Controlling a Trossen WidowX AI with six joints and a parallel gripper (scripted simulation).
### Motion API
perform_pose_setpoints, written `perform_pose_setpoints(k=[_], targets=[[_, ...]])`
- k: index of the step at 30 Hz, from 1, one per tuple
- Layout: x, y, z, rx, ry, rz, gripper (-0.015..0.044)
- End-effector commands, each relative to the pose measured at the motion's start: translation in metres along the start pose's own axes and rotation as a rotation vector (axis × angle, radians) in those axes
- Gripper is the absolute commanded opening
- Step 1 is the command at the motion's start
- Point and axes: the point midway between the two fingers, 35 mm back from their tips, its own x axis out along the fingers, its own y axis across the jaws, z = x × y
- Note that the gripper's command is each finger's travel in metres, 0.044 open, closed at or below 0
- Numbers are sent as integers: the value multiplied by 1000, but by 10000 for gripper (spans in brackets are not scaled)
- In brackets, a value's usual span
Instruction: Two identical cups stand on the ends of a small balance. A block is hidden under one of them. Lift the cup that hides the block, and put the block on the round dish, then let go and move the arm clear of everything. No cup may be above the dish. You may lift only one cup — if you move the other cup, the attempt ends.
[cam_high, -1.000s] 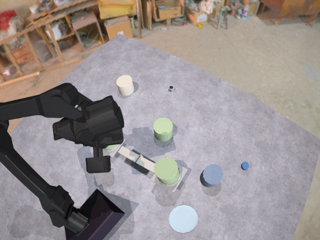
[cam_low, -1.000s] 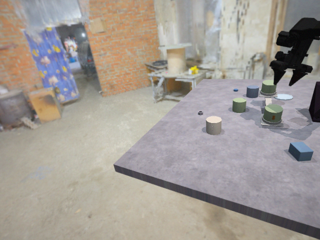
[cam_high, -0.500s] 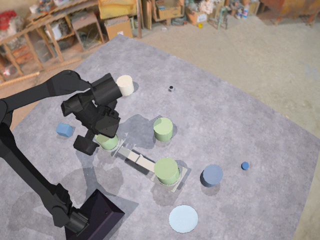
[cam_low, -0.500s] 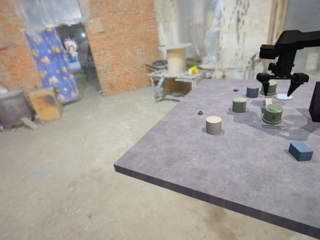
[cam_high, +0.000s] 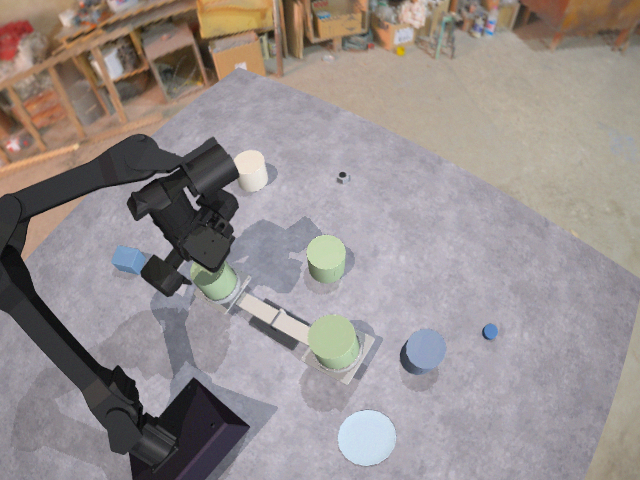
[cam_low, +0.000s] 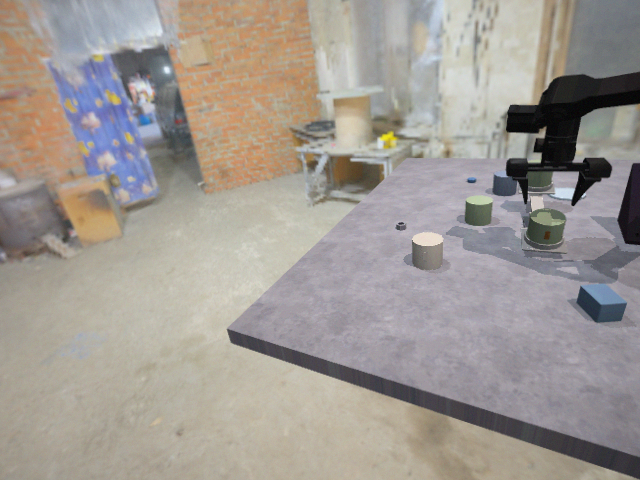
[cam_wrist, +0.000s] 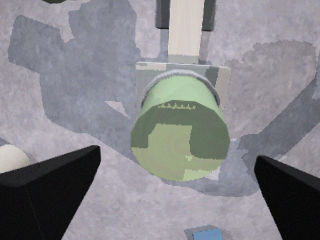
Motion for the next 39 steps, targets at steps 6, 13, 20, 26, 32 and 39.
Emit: perform_pose_setpoints(k=[6,13,20,26,32,39], targets=[[15,-1,0,8,-2,-8,440],[26,0,0,8,-3,-8,440],[38,0,1,7,-4,-8,440],[47,0,0,7,-3,-7,440],[57,-1,0,7,-2,-7,440],[68,-2,0,7,0,-7,440]])
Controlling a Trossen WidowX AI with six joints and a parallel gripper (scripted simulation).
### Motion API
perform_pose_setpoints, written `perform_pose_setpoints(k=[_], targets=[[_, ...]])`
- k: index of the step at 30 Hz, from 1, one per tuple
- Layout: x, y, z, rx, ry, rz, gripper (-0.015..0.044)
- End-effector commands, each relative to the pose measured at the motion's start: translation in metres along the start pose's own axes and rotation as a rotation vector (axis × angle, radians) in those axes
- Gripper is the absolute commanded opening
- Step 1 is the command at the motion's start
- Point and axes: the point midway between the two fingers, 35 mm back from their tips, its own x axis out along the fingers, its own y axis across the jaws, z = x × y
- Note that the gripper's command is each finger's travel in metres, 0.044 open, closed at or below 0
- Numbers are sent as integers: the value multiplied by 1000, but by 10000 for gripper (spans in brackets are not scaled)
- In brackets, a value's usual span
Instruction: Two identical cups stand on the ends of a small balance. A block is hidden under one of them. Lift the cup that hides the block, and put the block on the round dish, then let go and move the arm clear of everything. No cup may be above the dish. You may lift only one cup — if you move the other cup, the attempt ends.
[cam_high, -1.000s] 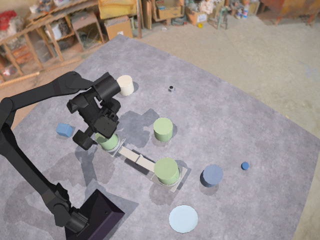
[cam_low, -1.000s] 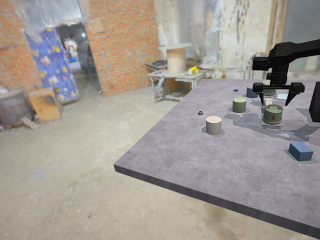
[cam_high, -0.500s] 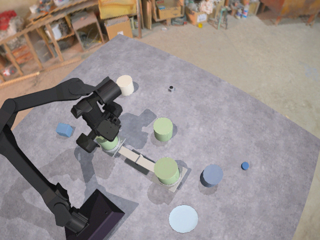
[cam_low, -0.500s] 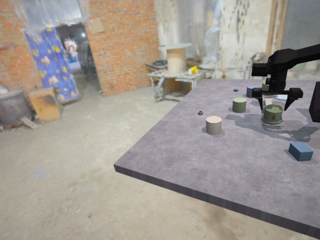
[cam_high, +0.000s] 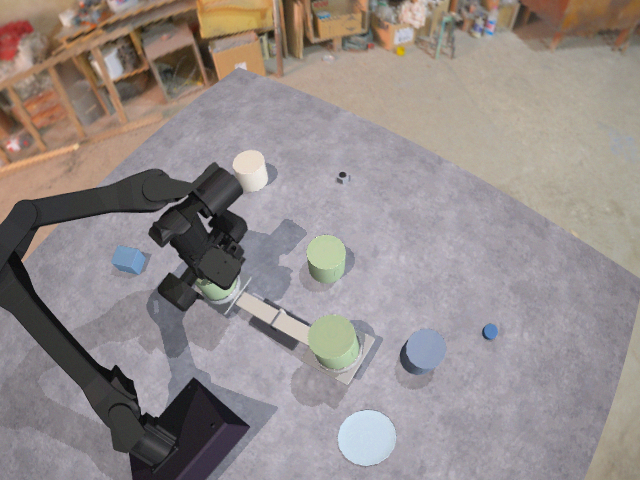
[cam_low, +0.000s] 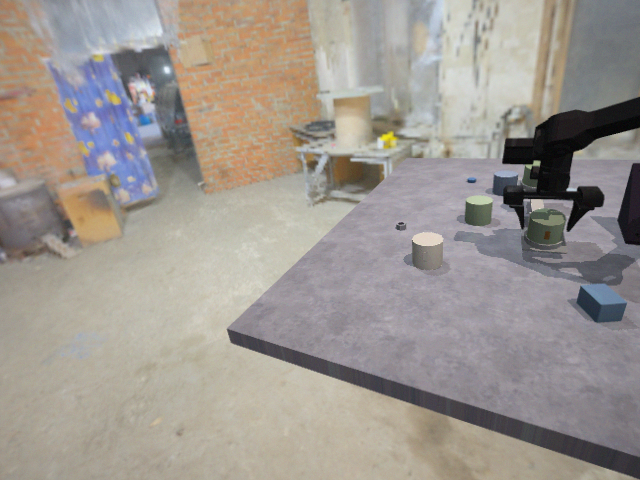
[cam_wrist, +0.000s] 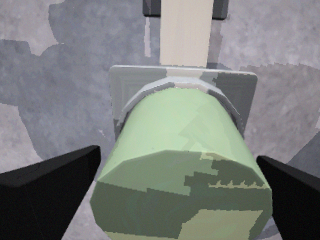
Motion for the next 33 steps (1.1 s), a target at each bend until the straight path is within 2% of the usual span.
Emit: perform_pose_setpoints(k=[1,4,7,16,27,33], targets=[[5,-1,-2,2,7,5,440],[8,-1,-2,2,7,5,440],[8,-1,-2,2,7,5,361],[8,-1,-2,2,7,5,301],[-2,1,-1,3,3,10,12],[-9,3,0,3,0,14,0]])
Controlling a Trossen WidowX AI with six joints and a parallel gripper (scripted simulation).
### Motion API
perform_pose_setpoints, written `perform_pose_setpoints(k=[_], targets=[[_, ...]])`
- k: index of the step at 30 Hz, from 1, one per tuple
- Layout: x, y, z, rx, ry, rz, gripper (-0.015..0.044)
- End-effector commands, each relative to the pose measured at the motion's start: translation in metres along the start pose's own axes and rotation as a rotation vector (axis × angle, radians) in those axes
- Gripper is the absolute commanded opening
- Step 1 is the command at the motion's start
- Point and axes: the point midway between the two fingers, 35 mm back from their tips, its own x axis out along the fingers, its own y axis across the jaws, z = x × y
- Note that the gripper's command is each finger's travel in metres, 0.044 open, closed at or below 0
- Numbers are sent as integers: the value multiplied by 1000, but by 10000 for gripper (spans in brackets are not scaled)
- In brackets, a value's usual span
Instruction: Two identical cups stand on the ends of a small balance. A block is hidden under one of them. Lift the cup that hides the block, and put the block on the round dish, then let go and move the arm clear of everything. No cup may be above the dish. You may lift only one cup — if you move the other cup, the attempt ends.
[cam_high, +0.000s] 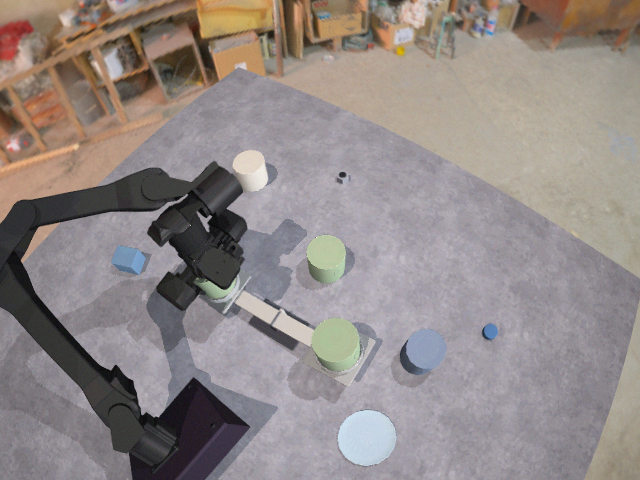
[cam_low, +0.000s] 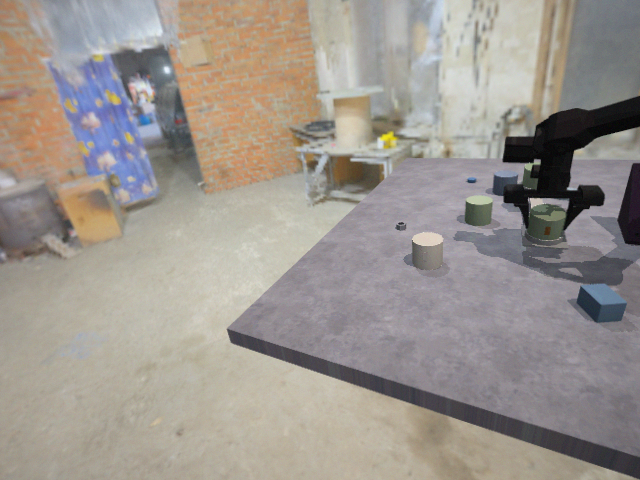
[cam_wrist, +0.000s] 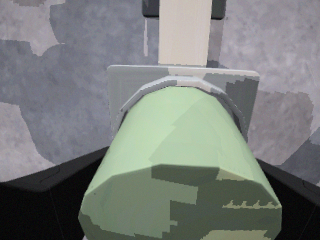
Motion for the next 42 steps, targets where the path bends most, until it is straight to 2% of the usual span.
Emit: perform_pose_setpoints(k=[1,42], targets=[[-8,3,0,-5,-2,12,0],[-62,6,3,0,-17,37,0]])
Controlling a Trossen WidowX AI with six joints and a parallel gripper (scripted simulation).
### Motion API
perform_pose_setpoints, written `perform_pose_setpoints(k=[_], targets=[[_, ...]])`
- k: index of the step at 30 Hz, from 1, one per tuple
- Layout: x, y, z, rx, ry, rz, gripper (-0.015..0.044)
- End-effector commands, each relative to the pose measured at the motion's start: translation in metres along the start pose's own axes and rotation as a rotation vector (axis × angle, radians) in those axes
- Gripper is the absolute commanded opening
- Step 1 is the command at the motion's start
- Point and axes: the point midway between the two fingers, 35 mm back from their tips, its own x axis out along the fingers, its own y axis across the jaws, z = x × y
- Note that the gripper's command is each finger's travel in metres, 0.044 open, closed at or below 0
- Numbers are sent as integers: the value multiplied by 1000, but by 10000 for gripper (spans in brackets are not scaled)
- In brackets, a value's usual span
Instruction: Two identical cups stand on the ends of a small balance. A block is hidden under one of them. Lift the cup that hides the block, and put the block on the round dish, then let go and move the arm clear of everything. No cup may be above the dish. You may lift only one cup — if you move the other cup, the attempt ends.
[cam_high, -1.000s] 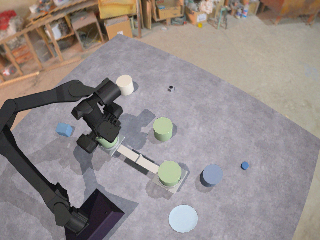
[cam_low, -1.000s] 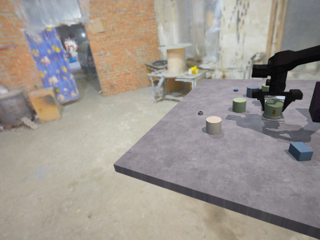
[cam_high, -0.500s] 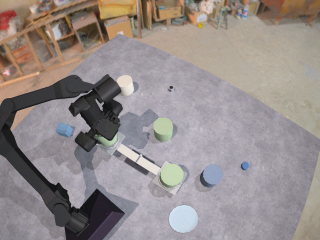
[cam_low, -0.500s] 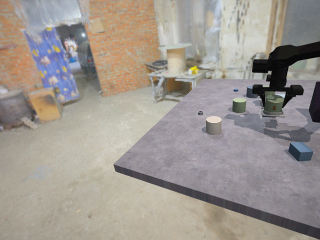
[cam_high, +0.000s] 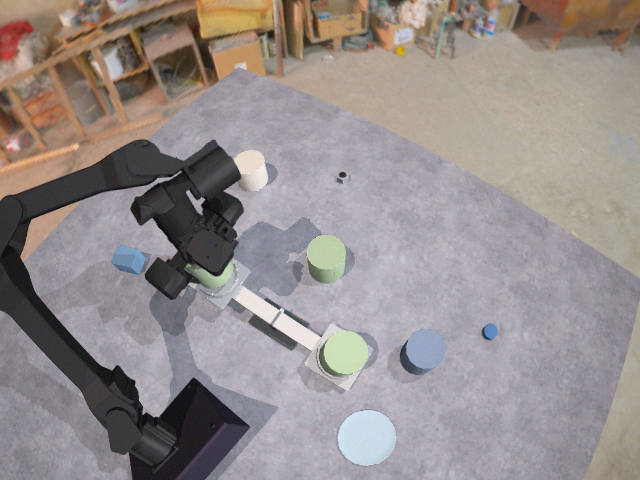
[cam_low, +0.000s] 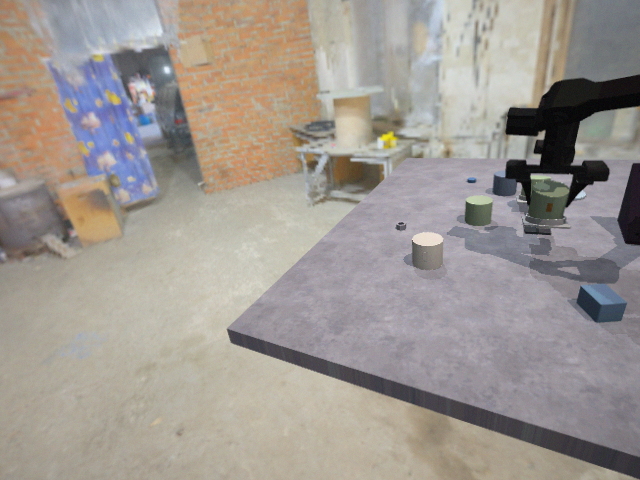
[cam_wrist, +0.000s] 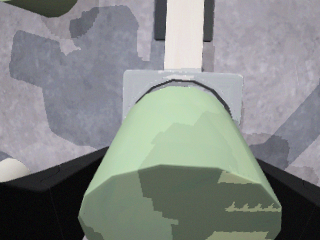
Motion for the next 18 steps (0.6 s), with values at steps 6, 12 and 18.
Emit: perform_pose_setpoints(k=[6,12,18], targets=[[-14,3,-3,-11,9,19,0],[-22,3,-3,-10,8,22,0],[-30,2,-3,-9,7,25,0]])
